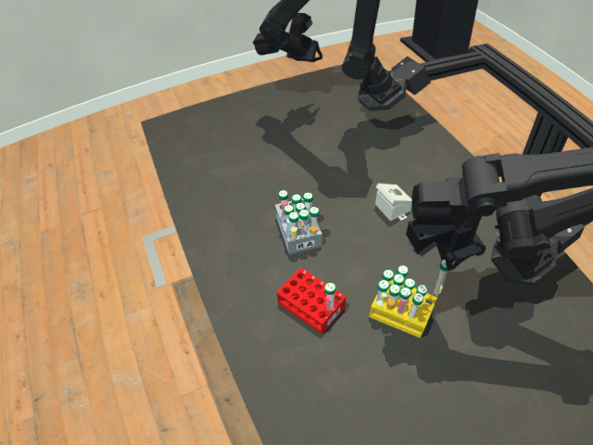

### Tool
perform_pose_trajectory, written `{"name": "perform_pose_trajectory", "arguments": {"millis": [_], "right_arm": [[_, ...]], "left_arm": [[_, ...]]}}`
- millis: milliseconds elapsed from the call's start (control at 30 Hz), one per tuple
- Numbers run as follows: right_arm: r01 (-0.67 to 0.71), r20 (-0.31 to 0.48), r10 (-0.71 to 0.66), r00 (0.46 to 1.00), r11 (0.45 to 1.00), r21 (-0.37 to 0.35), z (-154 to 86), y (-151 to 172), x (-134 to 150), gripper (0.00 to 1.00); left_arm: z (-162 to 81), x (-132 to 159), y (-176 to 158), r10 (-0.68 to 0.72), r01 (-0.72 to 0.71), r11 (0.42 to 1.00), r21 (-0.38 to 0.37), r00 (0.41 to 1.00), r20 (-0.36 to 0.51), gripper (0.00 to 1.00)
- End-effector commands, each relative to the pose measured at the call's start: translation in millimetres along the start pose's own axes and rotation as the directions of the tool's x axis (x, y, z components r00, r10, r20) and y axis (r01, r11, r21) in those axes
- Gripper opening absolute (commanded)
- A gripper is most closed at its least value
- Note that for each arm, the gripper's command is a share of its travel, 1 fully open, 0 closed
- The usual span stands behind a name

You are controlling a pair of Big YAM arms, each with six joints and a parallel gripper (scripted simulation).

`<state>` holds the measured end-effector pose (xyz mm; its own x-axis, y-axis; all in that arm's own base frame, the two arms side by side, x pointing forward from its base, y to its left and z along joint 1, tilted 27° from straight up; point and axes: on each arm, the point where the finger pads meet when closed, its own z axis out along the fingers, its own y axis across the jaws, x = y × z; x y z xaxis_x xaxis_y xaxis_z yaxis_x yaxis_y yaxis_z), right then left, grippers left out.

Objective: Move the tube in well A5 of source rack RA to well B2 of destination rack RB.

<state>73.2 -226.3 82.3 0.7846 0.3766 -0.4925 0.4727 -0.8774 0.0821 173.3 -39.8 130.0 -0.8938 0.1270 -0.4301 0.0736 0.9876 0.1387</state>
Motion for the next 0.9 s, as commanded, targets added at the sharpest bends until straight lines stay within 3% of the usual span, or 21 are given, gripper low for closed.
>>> {"name": "perform_pose_trajectory", "arguments": {"millis": [0, 400, 500, 533, 867], "right_arm": [[-0.010, -0.003, 0.010, 1.000, 1.000, -0.015, -5.4, 7.1, -2.0, 0.30], [-0.010, -0.003, 0.010, 1.000, 1.000, -0.015, -5.4, 7.1, -2.0, 0.30], [-0.010, -0.003, 0.010, 1.000, 1.000, -0.015, -5.4, 7.1, -2.0, 0.30], [-0.010, -0.003, 0.010, 1.000, 1.000, -0.015, -5.4, 7.1, -2.0, 0.30], [-0.010, -0.003, 0.010, 1.000, 1.000, -0.015, -5.4, 7.1, -2.0, 0.30]], "left_arm": [[-20.8, -30.9, 1.0, 0.004, -0.006, 1.000, 0.025, 0.998, 0.058, 0.00], [-20.8, -46.0, 16.8, 0.008, -0.009, 1.000, 0.018, 0.998, 0.061, 0.00], [-20.9, -45.9, 16.8, 0.008, -0.009, 1.000, 0.018, 0.998, 0.061, 0.00], [-12.8, -32.9, 15.5, 0.014, -0.014, 1.000, 0.015, 0.999, 0.035, 0.00], [-12.6, -32.9, 15.4, 0.014, -0.014, 1.000, 0.015, 0.999, 0.035, 0.00]]}}
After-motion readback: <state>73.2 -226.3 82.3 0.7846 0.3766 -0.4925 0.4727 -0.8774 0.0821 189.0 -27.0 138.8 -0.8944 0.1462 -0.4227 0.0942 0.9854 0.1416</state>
